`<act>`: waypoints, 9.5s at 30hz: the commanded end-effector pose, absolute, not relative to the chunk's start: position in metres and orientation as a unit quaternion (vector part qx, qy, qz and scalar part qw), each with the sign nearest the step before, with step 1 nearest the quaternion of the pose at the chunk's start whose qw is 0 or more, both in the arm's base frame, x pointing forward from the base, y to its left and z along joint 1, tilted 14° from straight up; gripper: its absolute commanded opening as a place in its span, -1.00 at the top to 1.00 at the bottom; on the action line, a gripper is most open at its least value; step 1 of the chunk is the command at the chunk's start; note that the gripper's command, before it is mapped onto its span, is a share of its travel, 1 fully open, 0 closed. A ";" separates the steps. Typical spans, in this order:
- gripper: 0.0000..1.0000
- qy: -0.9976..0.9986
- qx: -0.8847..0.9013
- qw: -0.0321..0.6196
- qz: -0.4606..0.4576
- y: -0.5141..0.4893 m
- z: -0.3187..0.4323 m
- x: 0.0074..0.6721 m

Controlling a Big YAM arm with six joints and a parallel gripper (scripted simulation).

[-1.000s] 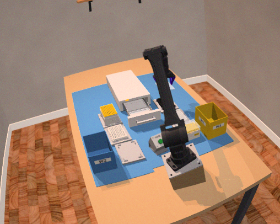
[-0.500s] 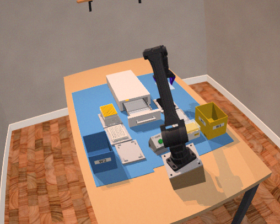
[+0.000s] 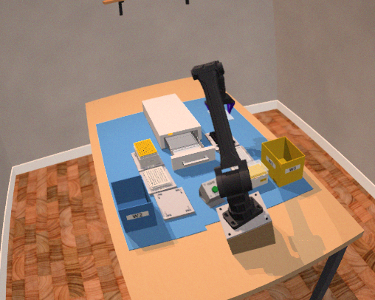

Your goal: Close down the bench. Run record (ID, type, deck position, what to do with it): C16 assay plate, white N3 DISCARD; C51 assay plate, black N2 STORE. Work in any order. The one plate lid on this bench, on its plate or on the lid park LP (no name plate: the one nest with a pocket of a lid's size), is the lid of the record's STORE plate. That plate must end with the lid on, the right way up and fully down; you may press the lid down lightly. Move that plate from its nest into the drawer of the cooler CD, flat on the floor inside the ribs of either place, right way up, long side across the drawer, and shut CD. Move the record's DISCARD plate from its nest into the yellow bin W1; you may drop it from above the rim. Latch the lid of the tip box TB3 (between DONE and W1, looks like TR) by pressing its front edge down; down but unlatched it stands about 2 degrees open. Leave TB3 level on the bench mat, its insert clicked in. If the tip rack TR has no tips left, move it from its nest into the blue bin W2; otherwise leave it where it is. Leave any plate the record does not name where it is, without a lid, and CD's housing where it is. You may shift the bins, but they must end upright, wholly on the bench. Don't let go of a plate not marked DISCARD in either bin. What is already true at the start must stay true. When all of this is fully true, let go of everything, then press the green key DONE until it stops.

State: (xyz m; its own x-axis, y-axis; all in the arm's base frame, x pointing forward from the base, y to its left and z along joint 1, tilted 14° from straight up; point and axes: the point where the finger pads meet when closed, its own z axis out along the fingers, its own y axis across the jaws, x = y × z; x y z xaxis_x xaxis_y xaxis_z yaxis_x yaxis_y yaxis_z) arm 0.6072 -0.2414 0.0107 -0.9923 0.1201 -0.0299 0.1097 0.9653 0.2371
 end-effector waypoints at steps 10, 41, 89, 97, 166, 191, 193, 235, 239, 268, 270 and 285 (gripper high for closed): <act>1.00 0.991 0.057 0.038 0.112 -0.240 0.008 0.619; 1.00 0.991 0.058 0.056 0.106 -0.240 -0.012 0.629; 1.00 0.991 0.057 0.048 0.109 -0.227 -0.064 0.627; 1.00 0.991 0.057 0.048 0.109 -0.227 -0.064 0.627; 1.00 0.991 0.054 0.053 0.108 -0.224 -0.074 0.640; 1.00 0.991 0.054 0.053 0.108 -0.223 -0.073 0.641; 1.00 0.991 0.054 0.053 0.108 -0.223 -0.073 0.641; -1.00 0.991 0.054 0.055 0.107 -0.223 -0.079 0.642; -1.00 0.991 0.054 0.055 0.107 -0.223 -0.079 0.642; -1.00 0.991 0.057 0.068 0.102 -0.241 -0.041 0.639; -1.00 0.991 0.058 0.068 0.102 -0.242 -0.039 0.638; -1.00 0.991 0.058 0.068 0.101 -0.246 -0.021 0.636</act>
